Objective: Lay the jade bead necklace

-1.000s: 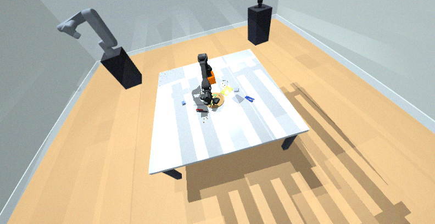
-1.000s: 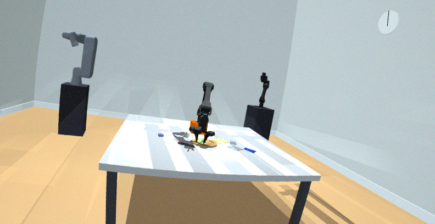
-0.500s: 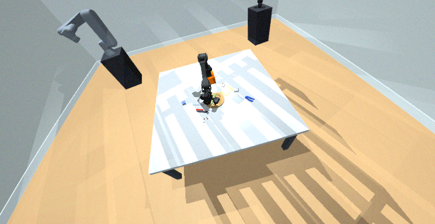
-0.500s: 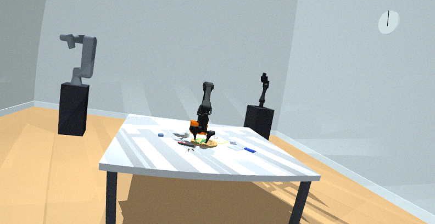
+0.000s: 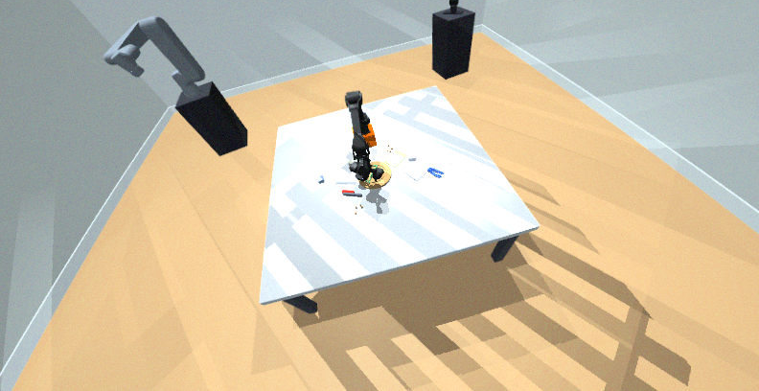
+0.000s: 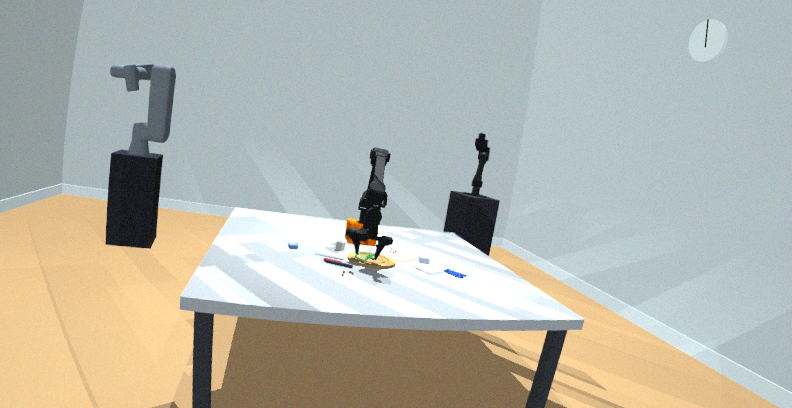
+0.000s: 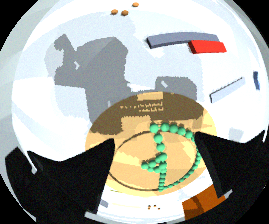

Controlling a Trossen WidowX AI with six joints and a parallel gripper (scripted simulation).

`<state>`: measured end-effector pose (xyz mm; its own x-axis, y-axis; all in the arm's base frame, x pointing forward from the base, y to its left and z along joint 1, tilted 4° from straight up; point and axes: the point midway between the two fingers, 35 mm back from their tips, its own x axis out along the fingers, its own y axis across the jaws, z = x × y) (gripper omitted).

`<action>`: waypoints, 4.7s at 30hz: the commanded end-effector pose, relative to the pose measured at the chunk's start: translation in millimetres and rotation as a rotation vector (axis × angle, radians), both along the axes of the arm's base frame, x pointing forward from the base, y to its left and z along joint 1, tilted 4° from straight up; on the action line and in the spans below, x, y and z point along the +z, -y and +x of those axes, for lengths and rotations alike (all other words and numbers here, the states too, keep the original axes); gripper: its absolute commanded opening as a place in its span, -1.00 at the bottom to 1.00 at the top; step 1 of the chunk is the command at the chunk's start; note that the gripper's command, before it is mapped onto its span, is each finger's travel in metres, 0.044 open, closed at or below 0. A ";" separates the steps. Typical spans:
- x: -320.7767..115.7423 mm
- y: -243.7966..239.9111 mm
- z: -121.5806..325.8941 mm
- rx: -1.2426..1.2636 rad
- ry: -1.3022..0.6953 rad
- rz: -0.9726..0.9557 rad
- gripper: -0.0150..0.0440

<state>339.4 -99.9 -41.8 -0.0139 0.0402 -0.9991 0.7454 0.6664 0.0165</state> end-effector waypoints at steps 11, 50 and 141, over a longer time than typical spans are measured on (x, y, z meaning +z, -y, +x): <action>29.3 -65.4 -74.3 0.028 -0.010 0.004 -0.08; -10.1 -69.8 -79.8 0.030 -0.010 0.005 -0.08; -4.2 -92.4 -78.8 0.034 0.000 0.003 0.67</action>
